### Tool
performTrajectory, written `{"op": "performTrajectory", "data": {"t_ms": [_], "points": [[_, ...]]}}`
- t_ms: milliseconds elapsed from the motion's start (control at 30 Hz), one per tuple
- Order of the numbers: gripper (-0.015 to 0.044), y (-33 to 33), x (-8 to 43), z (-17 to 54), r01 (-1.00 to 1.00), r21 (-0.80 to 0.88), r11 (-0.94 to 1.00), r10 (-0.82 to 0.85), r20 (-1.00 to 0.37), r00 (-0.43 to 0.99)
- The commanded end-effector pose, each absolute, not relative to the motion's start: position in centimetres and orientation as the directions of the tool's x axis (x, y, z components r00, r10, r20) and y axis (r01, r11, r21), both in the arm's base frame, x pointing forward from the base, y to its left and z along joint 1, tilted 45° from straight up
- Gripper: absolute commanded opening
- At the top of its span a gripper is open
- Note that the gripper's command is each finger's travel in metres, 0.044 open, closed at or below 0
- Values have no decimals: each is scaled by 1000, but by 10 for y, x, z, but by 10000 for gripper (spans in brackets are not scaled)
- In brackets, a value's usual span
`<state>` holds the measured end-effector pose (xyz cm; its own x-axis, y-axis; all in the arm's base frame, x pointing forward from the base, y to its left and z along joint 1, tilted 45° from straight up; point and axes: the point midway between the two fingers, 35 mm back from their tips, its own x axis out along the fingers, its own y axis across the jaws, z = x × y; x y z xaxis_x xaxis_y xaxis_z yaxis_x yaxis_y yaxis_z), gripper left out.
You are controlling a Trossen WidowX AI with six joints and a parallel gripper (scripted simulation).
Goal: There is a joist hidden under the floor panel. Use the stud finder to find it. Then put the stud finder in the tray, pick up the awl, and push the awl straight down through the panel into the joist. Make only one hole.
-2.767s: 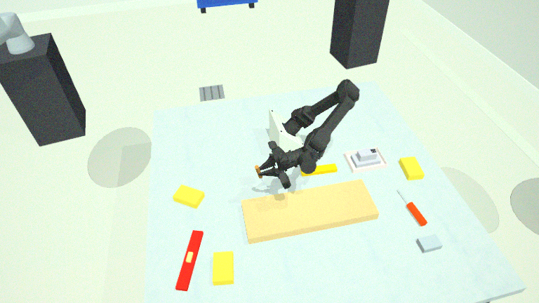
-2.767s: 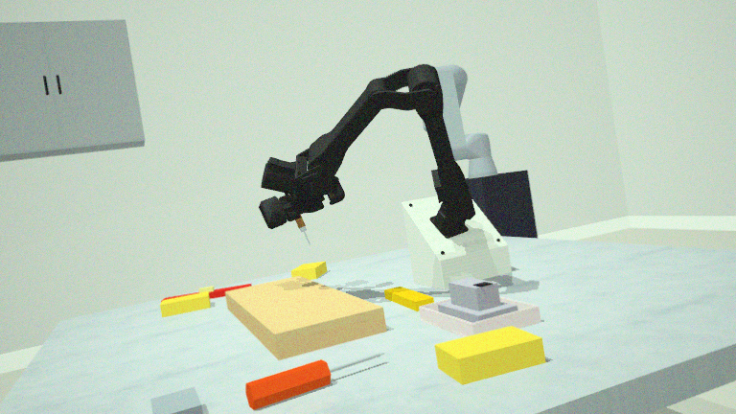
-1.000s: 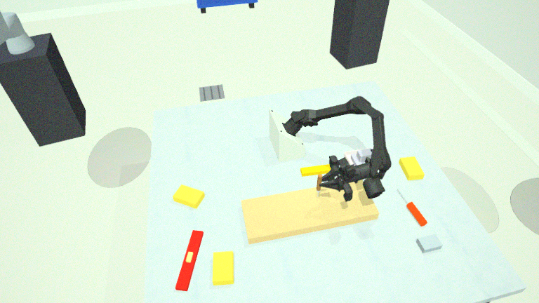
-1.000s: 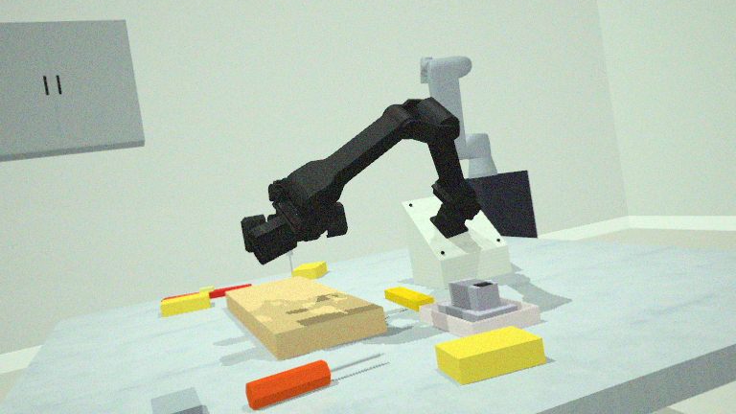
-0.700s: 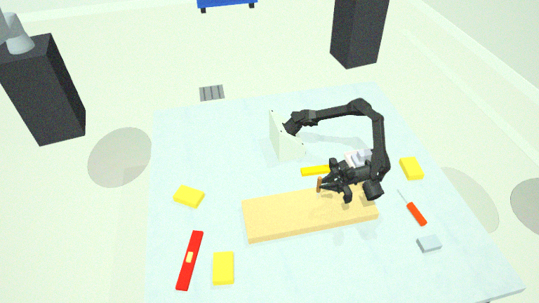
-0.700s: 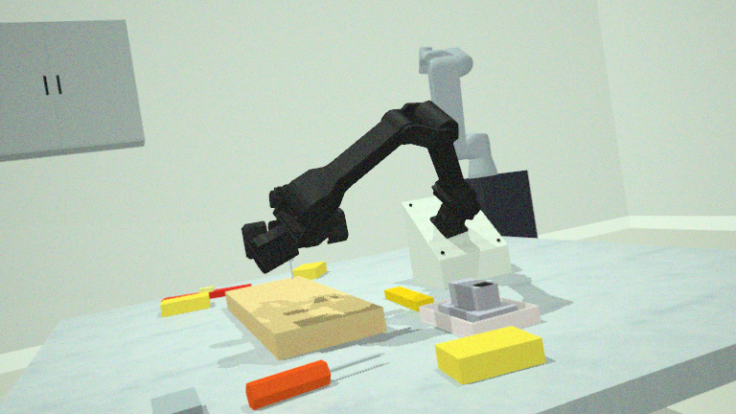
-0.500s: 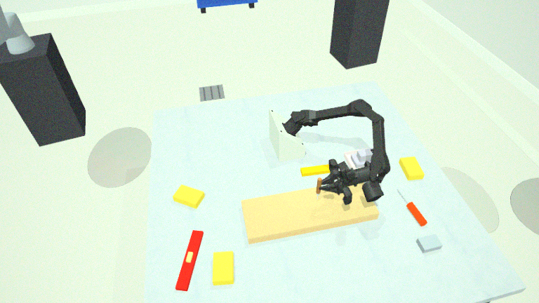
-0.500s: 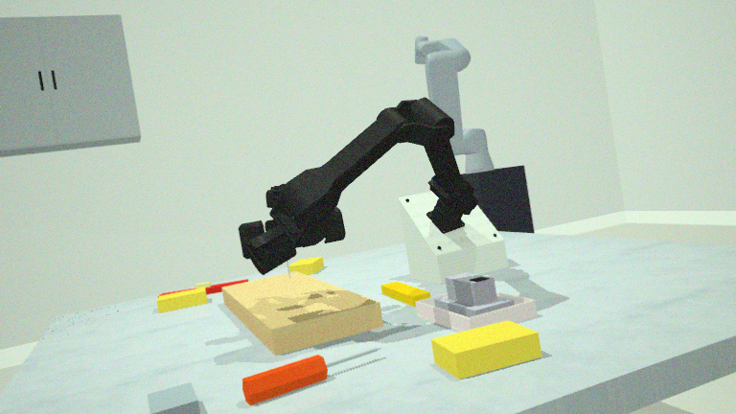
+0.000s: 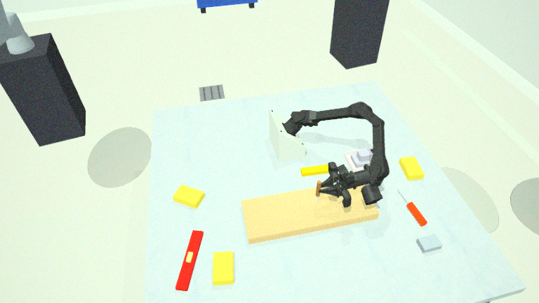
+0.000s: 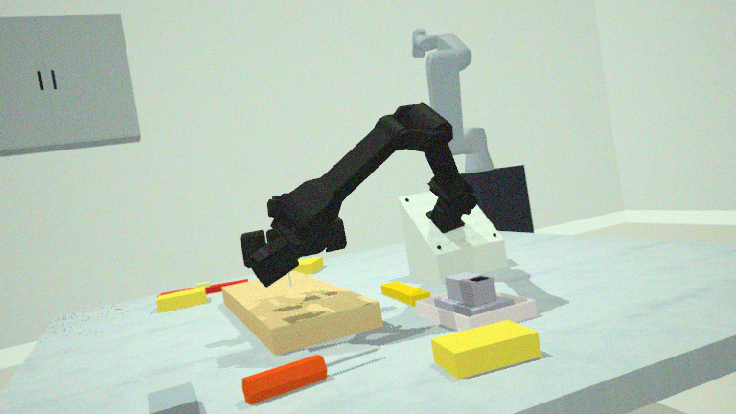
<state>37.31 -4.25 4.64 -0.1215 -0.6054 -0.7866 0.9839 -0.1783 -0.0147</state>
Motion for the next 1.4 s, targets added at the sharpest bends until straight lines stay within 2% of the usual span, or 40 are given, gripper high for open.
{"op": "performTrajectory", "data": {"t_ms": [0, 1367], "points": [[0, -38, 374, 39, 983, -18, -182, -605, -786, -126], [0, -23, 375, 25, 983, -19, -182, -604, -787, -127]]}}
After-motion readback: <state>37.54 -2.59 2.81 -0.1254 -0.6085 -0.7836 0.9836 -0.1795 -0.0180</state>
